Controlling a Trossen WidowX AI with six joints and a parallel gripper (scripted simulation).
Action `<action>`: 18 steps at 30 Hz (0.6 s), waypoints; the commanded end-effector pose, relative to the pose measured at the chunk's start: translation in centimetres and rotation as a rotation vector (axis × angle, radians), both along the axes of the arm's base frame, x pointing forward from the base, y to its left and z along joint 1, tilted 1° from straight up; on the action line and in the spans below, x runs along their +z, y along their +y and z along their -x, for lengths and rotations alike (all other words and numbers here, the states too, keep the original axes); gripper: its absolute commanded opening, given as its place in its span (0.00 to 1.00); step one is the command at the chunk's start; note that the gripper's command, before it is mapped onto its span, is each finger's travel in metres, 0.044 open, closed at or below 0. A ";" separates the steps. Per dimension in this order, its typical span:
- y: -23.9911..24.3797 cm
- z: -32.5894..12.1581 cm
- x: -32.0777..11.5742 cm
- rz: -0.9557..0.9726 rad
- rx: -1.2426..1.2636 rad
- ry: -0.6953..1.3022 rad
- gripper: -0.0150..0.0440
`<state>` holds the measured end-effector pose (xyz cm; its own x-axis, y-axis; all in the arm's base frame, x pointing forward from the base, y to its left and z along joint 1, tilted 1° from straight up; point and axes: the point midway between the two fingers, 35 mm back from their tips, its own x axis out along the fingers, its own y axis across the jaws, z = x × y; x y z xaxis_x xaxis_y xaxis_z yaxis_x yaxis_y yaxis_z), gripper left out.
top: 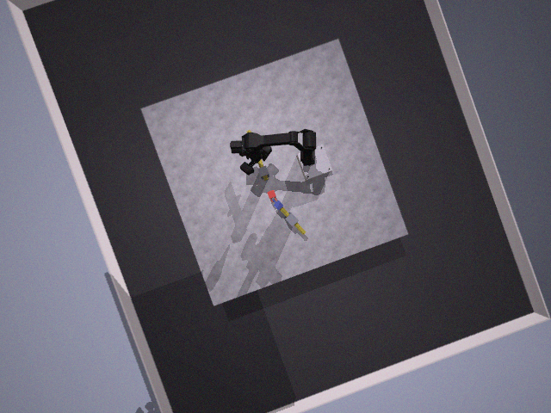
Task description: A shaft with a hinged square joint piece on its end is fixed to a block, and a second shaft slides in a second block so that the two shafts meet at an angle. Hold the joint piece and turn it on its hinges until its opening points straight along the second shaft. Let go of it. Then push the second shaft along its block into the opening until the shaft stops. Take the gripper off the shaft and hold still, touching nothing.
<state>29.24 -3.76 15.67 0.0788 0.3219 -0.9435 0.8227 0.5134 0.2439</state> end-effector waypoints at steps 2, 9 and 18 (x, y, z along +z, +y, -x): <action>-2.5 -0.4 0.1 0.078 0.158 -0.057 1.00; -5.9 -0.5 0.2 0.173 0.368 -0.107 1.00; -10.2 -0.2 0.4 0.285 0.647 -0.134 1.00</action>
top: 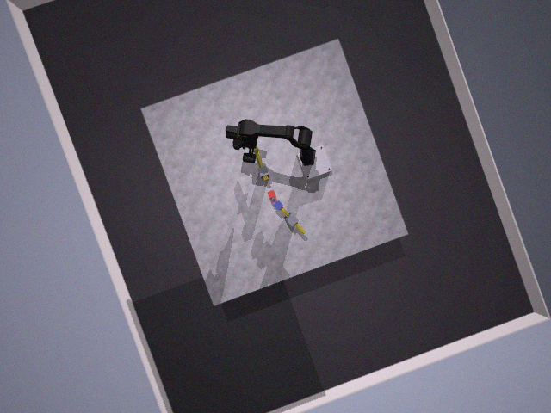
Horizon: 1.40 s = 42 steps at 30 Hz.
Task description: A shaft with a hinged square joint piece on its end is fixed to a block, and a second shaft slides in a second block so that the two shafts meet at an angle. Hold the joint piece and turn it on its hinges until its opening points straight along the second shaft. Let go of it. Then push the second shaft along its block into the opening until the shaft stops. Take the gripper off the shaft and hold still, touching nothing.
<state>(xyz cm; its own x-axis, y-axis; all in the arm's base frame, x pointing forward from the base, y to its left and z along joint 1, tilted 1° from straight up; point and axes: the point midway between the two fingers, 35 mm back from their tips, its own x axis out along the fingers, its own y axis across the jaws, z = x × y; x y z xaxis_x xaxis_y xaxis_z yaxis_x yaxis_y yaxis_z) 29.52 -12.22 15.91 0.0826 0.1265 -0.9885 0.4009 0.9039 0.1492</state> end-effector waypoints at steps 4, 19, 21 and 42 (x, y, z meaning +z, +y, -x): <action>-3.6 0.4 0.3 0.100 0.226 -0.003 1.00; -7.2 1.3 0.6 0.185 0.449 0.022 1.00; -7.2 1.2 0.4 0.183 0.405 0.022 1.00; -7.6 1.1 -2.9 0.129 -0.313 0.022 1.00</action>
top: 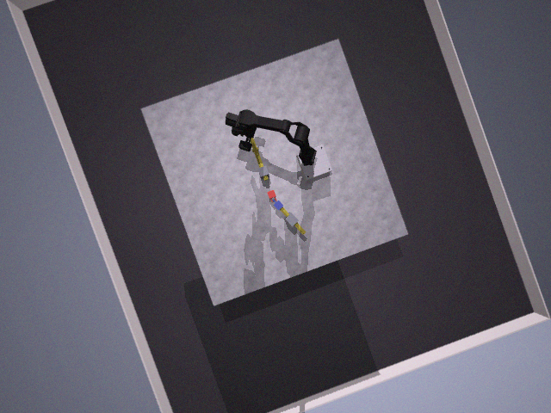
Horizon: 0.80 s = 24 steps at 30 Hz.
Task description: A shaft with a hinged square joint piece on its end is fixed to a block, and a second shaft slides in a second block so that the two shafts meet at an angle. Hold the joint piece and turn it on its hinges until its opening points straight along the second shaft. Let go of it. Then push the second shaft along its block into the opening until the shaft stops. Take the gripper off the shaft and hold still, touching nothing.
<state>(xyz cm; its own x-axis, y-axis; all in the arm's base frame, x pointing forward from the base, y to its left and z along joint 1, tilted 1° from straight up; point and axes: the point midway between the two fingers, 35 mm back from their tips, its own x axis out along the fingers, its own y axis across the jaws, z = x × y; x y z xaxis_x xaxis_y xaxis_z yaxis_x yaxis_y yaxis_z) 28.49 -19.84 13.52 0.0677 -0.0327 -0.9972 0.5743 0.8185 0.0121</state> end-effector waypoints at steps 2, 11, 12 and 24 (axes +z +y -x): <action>0.0 0.0 -0.9 -0.018 -0.182 -0.017 1.00; 0.0 0.1 -2.2 -0.046 -0.488 -0.041 1.00; 0.0 0.1 -2.4 -0.050 -0.522 -0.043 1.00; 0.0 0.3 -4.1 -0.091 -0.906 -0.070 1.00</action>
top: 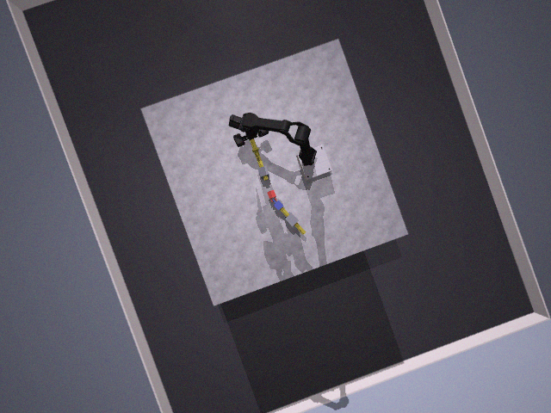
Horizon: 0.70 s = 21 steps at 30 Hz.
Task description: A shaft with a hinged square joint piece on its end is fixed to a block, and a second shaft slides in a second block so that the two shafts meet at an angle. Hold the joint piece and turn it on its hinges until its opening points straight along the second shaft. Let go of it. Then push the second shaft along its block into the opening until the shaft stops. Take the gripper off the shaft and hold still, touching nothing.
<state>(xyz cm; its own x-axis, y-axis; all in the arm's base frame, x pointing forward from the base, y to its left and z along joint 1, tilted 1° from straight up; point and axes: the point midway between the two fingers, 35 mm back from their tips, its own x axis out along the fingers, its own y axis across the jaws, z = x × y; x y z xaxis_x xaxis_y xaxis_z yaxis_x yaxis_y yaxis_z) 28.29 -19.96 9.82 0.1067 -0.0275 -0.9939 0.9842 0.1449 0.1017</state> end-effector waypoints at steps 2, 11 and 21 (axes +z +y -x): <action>0.1 0.1 -0.5 -0.015 -0.101 -0.011 1.00; 0.1 0.0 -1.0 -0.015 -0.101 -0.011 1.00; 0.1 -0.2 -2.6 -0.015 -0.101 -0.011 1.00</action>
<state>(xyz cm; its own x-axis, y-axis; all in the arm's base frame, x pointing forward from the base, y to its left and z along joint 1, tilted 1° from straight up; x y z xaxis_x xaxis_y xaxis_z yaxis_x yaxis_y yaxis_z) 28.51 -19.97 8.02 0.1186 -0.0319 -0.9924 0.9919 0.0500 0.1169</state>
